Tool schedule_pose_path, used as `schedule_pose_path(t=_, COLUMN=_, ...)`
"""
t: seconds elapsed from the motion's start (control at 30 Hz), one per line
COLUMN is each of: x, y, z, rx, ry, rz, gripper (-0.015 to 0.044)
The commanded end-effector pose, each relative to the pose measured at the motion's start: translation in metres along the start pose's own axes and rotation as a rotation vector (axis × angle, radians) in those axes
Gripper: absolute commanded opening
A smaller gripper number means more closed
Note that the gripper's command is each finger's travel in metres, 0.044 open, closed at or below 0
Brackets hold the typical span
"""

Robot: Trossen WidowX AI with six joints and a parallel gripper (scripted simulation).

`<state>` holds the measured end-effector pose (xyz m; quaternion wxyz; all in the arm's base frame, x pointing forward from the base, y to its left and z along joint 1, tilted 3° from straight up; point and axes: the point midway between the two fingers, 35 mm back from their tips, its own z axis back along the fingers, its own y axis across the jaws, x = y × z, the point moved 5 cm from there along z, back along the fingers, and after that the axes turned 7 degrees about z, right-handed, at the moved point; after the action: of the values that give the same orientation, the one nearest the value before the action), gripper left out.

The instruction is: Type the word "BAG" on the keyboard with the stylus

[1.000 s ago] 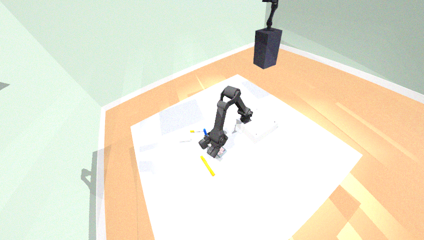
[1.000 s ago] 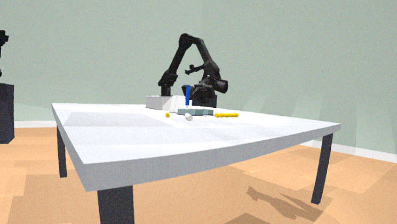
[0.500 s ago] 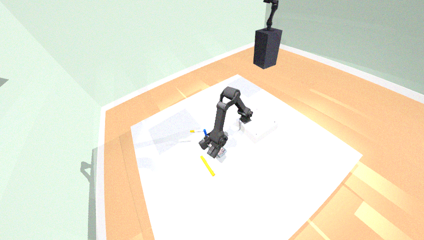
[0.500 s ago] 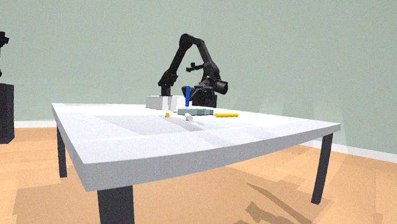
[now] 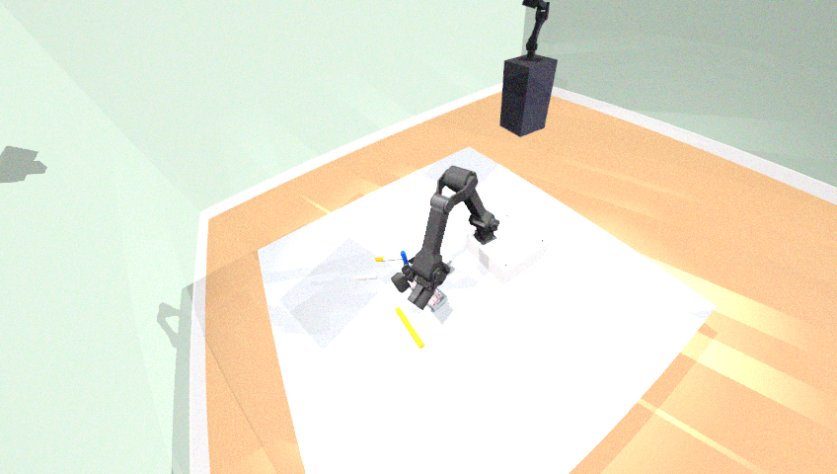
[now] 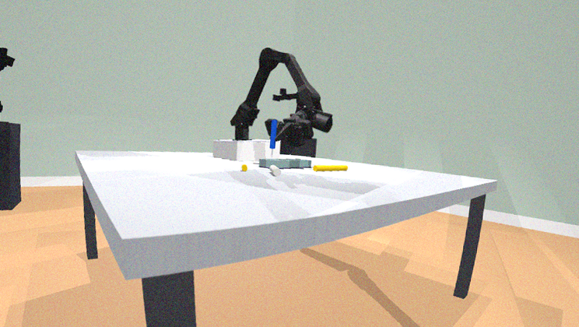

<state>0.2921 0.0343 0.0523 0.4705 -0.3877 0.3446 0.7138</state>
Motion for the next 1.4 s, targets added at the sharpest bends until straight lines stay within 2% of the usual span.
schedule_pose_path(t=0.0, x=-0.013, y=0.0, z=0.008, rx=-0.008, ry=0.001, rz=-0.015, gripper=0.0081)
schedule_pose_path(t=0.2, x=-0.01, y=0.0, z=0.006, rx=-0.005, ry=-0.001, rz=-0.008, gripper=0.0085)
schedule_pose_path(t=0.3, x=-0.01, y=0.0, z=0.006, rx=-0.005, ry=-0.001, rz=-0.008, gripper=0.0065)
schedule_pose_path(t=0.4, x=-0.008, y=0.0, z=0.01, rx=-0.008, ry=-0.006, rz=-0.007, gripper=0.0)
schedule_pose_path(t=1.17, x=0.048, y=0.011, z=0.113, rx=-0.007, ry=-0.011, rz=-0.01, gripper=0.0)
schedule_pose_path(t=1.37, x=0.054, y=0.012, z=0.113, rx=-0.006, ry=-0.008, rz=-0.011, gripper=0.0)
